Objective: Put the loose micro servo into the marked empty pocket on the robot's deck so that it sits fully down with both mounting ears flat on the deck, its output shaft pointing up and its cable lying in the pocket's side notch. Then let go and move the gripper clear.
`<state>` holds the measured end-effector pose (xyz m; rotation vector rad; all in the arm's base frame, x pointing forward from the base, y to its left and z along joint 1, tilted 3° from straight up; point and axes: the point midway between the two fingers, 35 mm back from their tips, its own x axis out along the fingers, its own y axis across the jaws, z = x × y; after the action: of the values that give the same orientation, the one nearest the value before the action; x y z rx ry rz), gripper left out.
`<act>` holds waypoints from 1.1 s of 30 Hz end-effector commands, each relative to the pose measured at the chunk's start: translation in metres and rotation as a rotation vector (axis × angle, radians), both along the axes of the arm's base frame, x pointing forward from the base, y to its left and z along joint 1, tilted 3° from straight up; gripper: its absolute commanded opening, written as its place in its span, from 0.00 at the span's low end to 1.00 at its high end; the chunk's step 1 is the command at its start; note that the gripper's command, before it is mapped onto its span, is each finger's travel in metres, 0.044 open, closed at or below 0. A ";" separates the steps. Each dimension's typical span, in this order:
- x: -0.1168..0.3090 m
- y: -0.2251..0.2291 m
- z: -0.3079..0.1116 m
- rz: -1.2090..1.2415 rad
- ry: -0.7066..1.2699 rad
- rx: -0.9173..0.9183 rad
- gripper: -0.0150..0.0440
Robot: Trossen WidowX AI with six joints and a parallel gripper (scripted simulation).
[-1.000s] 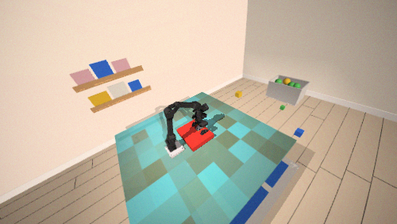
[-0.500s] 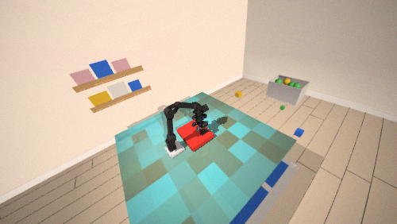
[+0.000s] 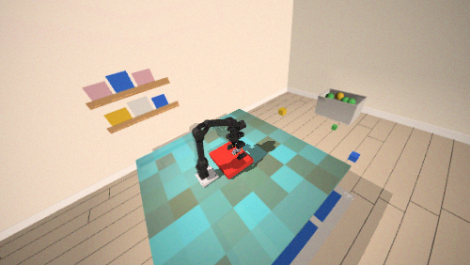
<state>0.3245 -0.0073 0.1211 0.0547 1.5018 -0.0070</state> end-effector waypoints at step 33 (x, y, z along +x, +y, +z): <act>-0.102 0.001 0.099 -0.002 0.005 0.001 1.00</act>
<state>0.2217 -0.0064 0.2193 0.0581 1.5039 -0.0117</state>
